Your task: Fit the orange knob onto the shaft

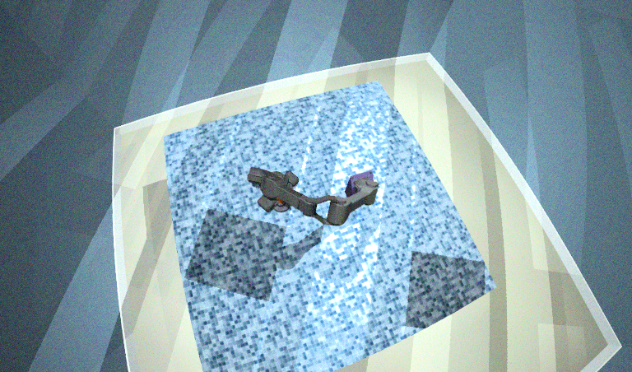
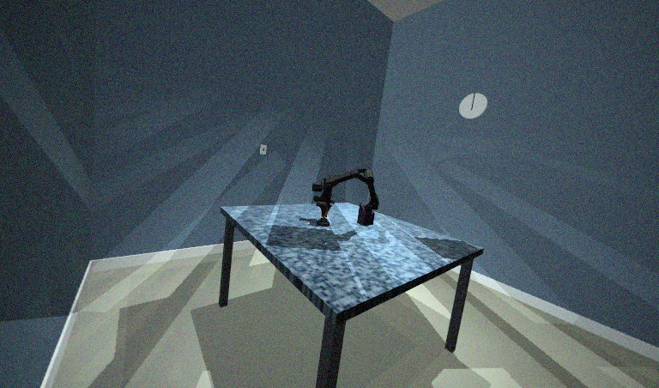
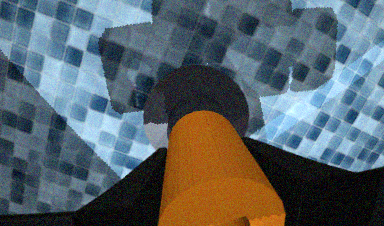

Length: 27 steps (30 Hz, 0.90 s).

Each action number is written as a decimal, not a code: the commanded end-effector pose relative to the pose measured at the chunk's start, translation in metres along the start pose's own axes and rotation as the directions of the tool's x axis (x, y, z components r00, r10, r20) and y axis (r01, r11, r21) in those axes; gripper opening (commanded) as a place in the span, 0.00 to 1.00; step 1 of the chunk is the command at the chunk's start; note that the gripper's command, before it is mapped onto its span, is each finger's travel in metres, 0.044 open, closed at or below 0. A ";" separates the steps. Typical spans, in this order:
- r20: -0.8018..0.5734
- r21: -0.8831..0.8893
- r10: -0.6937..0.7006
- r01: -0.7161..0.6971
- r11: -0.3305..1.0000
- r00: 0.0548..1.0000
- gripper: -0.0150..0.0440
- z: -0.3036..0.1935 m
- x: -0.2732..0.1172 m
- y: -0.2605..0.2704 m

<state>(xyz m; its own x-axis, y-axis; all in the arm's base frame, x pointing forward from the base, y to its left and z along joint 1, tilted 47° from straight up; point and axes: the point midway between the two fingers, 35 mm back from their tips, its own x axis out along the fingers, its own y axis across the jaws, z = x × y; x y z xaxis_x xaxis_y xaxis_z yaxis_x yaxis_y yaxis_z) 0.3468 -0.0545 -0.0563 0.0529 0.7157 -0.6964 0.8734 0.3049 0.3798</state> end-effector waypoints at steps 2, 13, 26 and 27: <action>-0.001 0.001 0.003 -0.003 1.000 1.000 0.25 0.000 0.004 0.001; -0.002 0.001 0.003 -0.003 1.000 1.000 0.25 -0.001 0.014 0.000; 0.000 -0.004 0.001 -0.001 1.000 1.000 0.39 0.000 0.013 0.000; 0.000 -0.004 0.001 -0.001 1.000 1.000 0.43 0.000 0.013 0.000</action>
<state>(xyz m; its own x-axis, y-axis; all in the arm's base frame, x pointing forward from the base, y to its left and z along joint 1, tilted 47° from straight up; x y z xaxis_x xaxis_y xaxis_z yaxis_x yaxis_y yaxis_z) 0.3476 -0.0444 -0.0656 0.0534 0.7158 -0.6962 0.8716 0.3069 0.3824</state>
